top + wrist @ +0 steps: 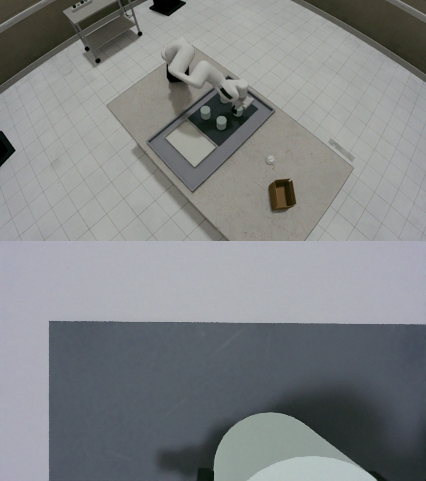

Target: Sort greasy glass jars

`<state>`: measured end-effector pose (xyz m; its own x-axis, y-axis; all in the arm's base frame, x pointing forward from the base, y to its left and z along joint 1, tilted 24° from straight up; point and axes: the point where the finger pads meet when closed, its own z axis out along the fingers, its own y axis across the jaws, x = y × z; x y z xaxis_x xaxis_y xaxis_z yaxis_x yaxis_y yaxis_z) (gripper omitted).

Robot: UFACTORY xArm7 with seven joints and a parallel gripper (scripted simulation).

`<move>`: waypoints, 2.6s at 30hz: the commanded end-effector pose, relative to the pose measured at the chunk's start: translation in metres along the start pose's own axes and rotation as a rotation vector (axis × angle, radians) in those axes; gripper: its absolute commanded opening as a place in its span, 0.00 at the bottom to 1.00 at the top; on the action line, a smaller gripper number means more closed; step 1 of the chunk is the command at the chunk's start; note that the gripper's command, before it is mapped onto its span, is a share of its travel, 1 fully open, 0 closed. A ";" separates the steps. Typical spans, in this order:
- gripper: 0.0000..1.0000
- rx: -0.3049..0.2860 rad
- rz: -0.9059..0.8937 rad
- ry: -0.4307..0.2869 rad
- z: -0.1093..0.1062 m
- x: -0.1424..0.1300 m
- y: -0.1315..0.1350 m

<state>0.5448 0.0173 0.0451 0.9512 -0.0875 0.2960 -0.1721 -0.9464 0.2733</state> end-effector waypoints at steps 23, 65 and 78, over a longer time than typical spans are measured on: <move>0.00 0.001 0.000 0.004 -0.001 0.001 -0.001; 0.00 0.001 0.000 0.004 -0.101 0.001 -0.001; 0.00 0.001 0.000 0.004 -0.130 0.001 -0.001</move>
<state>0.5140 0.0543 0.1538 0.9512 -0.0875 0.2959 -0.1721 -0.9463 0.2735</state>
